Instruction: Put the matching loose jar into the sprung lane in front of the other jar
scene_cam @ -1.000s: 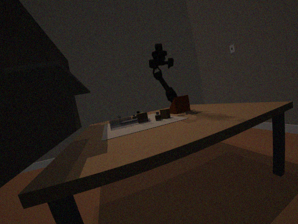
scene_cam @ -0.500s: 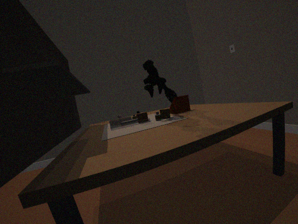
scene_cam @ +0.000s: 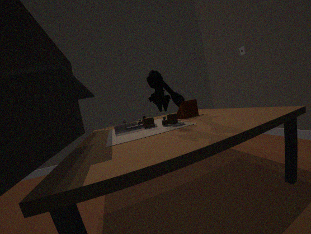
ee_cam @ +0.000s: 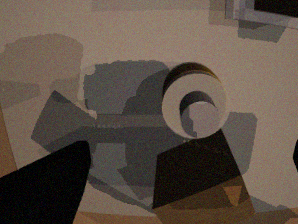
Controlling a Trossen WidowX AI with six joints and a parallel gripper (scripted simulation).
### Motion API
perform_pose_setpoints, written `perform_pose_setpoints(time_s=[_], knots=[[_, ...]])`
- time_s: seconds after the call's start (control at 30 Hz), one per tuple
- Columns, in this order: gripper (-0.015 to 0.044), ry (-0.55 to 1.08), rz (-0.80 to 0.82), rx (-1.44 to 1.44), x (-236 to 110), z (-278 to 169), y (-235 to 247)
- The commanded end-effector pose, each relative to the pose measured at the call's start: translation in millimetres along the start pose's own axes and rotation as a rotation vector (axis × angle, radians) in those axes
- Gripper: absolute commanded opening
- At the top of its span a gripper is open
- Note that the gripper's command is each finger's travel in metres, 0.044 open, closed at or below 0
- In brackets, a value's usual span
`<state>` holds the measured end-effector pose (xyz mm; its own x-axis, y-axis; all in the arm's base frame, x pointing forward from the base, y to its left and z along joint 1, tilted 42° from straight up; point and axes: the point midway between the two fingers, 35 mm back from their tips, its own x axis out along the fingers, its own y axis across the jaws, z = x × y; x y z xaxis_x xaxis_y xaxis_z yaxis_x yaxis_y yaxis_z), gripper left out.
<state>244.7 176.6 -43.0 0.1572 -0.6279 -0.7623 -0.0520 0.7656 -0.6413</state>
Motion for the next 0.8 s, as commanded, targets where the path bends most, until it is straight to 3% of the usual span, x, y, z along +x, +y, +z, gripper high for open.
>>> perform_pose_setpoints(time_s=[0.0,0.77], knots=[[0.044,0.006,-0.014,0.002,14,-3,-6],[0.044,0.005,-0.016,0.002,58,-1,-6]])
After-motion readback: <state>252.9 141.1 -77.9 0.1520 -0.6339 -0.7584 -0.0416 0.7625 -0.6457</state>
